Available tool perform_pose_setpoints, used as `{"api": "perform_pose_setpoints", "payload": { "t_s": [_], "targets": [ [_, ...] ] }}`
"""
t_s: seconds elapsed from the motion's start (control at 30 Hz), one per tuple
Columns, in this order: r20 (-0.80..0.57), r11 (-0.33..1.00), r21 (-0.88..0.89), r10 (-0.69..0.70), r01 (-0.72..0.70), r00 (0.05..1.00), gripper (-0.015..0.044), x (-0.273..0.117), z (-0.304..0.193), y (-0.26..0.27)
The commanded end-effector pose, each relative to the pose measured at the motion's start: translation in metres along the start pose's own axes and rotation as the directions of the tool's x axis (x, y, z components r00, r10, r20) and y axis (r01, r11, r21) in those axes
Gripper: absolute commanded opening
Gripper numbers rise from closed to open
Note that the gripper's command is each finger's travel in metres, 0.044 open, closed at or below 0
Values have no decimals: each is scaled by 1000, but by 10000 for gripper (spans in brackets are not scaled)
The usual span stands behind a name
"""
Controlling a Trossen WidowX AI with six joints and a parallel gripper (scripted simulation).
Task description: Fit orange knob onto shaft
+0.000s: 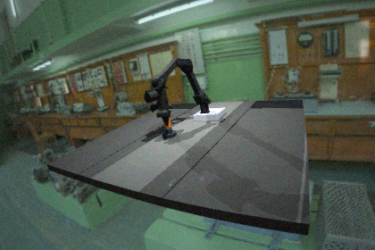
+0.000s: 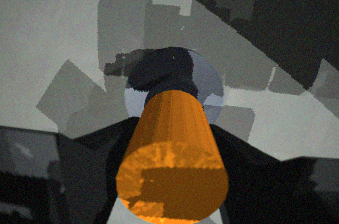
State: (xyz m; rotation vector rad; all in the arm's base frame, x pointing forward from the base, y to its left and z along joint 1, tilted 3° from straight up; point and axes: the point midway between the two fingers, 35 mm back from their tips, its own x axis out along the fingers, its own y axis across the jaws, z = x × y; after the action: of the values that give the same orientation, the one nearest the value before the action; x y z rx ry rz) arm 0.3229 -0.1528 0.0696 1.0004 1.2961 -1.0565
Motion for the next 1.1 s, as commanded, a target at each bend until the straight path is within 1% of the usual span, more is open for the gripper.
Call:
{"api": "perform_pose_setpoints", "payload": {
  "t_s": [0.0,0.87,1.07],
  "targets": [
    [3,1000,-1,0,0,1000,0,-1,1,0],
    [3,1000,-1,0,0,1000,0,3,0,0],
    [3,1000,-1,0,0,1000,0,-3,0,0]
  ]
}}
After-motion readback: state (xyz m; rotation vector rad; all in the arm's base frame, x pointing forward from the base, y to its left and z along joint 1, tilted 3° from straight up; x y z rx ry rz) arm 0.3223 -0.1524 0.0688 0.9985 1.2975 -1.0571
